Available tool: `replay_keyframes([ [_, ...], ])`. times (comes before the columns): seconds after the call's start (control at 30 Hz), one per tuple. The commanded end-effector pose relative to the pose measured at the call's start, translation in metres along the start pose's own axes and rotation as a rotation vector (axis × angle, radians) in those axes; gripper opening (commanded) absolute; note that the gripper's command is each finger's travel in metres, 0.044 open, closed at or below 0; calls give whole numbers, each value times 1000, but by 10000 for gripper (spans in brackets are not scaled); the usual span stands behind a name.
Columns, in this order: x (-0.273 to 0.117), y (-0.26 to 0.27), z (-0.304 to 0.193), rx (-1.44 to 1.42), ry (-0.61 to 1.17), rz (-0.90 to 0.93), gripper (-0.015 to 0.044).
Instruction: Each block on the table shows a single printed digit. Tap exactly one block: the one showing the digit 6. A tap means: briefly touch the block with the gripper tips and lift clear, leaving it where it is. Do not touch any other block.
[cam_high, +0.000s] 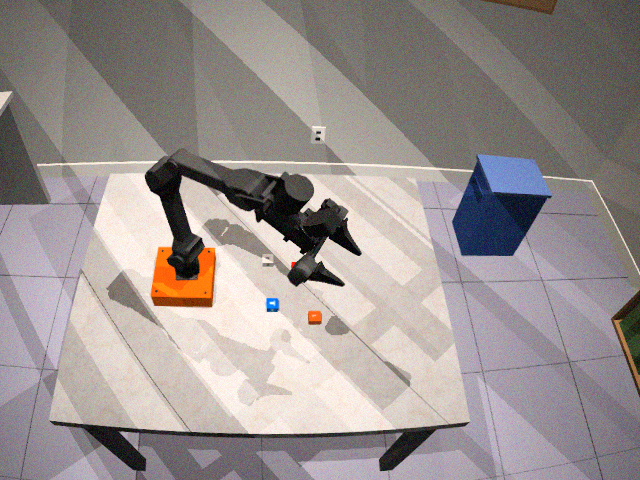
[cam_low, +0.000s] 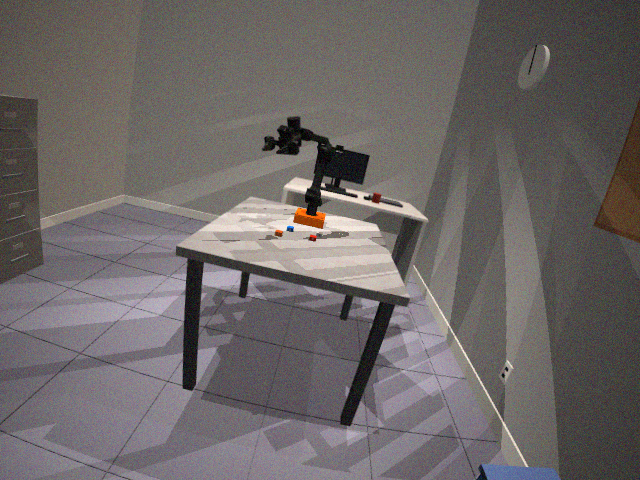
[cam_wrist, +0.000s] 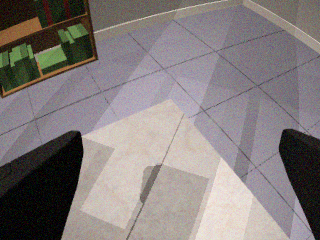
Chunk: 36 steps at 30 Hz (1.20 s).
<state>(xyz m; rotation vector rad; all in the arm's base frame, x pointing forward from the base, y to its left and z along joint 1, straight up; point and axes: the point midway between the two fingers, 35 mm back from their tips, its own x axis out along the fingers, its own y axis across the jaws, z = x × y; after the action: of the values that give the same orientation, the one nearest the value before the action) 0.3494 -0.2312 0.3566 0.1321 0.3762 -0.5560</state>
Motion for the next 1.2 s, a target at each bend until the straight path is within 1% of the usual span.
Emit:
replay_keyframes([
  [0.0,15,20,-75,-91,262,44,400],
  [0.1,12,36,-140,-180,498,97,400],
  [0.17,3,45,-183,-249,664,139,400],
  [0.3,-37,57,-264,-403,1016,241,400],
  [0.37,-53,58,-285,-452,1123,274,400],
  [1.17,-55,58,-287,-457,1135,278,400],
])
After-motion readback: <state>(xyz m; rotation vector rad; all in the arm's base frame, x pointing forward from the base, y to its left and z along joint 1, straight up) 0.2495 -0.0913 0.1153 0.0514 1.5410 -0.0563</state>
